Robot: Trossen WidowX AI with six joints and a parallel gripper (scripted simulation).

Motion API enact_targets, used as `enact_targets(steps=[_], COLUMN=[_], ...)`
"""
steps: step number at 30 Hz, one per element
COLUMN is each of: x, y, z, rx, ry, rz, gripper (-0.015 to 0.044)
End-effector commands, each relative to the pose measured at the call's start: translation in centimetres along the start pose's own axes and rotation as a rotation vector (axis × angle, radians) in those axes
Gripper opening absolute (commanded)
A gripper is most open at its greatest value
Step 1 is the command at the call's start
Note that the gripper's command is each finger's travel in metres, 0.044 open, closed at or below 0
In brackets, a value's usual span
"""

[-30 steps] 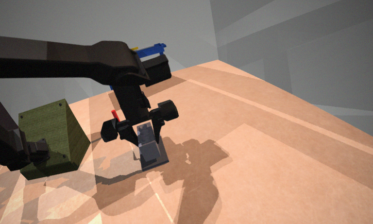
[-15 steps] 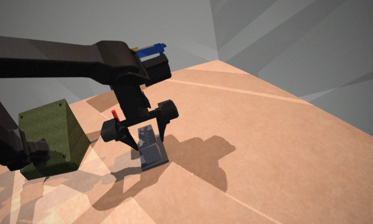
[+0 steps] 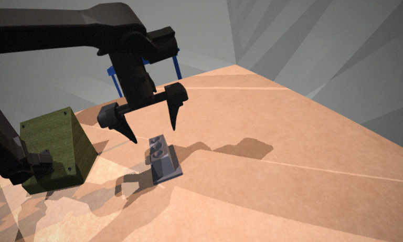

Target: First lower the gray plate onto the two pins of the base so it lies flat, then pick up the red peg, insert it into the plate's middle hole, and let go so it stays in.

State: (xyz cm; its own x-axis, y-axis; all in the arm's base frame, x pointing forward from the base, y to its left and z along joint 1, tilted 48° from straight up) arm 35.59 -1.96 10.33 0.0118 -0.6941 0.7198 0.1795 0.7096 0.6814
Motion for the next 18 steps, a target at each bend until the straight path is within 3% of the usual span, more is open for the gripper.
enact_targets(steps=[1,10,18], x=[-0.1,-0.5,-5.6], y=[5.5,5.6,6.0], z=[0.2,0.2,1.6], rx=[0.008,0.009,0.010], ry=[-0.005,-0.061,-0.727], rz=[0.001,-0.001,-0.022], gripper=[0.0440,0.0440,0.0440])
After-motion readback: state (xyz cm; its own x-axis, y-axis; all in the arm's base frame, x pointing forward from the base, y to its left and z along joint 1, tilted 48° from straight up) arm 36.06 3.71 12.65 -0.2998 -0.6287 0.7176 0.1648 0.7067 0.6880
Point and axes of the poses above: the point midway between the two fingers, 35 mm back from their tips, its own y axis back along the fingers, its own z axis across the jaws, x = y × z, the point moved 7 cm from there along y, back along the fingers, and after that the axes turned 2 degrees about y, right-handed, at the moved point
